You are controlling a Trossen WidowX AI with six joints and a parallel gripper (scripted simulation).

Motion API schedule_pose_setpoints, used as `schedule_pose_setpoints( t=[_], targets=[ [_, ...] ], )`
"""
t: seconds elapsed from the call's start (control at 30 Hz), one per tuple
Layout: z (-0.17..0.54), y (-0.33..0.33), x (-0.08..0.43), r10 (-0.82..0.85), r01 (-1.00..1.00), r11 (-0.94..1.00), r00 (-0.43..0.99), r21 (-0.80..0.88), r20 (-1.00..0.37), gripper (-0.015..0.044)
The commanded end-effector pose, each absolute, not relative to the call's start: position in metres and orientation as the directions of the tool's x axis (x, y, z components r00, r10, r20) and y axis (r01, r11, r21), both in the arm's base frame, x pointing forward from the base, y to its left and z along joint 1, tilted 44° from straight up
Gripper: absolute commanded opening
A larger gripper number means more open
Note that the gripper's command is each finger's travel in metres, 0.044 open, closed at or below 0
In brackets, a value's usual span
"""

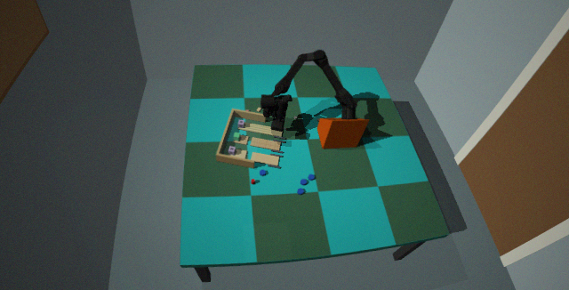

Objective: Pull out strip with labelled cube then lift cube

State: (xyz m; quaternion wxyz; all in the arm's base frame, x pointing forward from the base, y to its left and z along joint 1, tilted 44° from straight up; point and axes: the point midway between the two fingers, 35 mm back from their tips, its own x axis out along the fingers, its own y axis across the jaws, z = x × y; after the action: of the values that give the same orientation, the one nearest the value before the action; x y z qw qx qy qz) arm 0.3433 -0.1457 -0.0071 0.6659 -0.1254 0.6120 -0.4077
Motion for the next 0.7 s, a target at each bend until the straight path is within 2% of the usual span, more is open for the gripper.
schedule_pose_setpoints(
  t=[0.0, 0.67],
  targets=[
    [-0.013, -0.149, 0.342, -0.693, 0.385, 0.640, -0.083, -0.665, -0.716, 0.0000],
    [-0.036, -0.172, 0.341, -0.696, 0.385, 0.638, -0.084, -0.667, -0.714, 0.0000]
  ],
)
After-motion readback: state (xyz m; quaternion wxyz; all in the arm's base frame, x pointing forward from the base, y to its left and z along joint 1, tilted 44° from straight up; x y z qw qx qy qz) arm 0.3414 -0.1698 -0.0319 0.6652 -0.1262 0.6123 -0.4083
